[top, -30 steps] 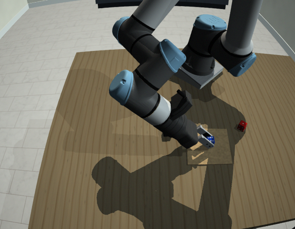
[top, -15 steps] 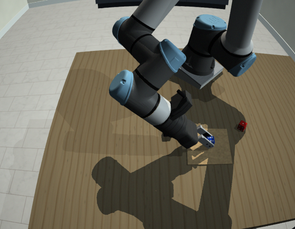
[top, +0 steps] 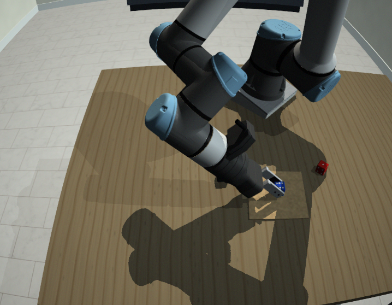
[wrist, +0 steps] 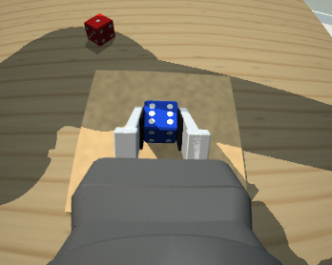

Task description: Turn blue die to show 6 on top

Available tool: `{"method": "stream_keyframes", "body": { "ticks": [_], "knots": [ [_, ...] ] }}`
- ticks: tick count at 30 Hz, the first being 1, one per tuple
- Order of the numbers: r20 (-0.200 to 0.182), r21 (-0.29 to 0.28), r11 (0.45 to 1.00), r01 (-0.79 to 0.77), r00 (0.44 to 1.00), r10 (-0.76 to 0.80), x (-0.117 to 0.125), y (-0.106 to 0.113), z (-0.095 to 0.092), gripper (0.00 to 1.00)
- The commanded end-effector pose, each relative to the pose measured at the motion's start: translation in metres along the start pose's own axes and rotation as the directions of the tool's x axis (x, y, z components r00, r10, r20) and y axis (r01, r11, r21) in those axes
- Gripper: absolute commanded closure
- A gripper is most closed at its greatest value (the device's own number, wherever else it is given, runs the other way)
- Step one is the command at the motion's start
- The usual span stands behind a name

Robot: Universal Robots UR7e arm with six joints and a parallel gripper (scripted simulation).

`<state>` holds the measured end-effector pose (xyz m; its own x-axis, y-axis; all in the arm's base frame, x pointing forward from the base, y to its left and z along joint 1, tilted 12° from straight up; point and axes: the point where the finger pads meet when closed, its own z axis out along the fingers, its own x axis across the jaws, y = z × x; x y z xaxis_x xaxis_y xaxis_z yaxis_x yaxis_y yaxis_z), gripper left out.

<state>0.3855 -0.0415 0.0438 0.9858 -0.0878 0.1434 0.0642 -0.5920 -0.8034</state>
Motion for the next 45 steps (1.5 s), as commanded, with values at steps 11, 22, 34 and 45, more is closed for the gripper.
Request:
{"method": "stream_keyframes", "body": {
  "ticks": [11,22,34,45],
  "knots": [
    [-0.001,-0.001,1.0,0.001,1.0,-0.001,0.0002,0.0027,0.0025,0.51],
    [-0.001,-0.001,1.0,0.001,1.0,-0.001,0.0002,0.0035,0.0032,0.51],
    [-0.001,-0.001,1.0,0.001,1.0,-0.001,0.0002,0.0035,0.0032,0.51],
    [-0.001,-0.001,1.0,0.001,1.0,-0.001,0.0002,0.0035,0.0032,0.51]
  ]
}}
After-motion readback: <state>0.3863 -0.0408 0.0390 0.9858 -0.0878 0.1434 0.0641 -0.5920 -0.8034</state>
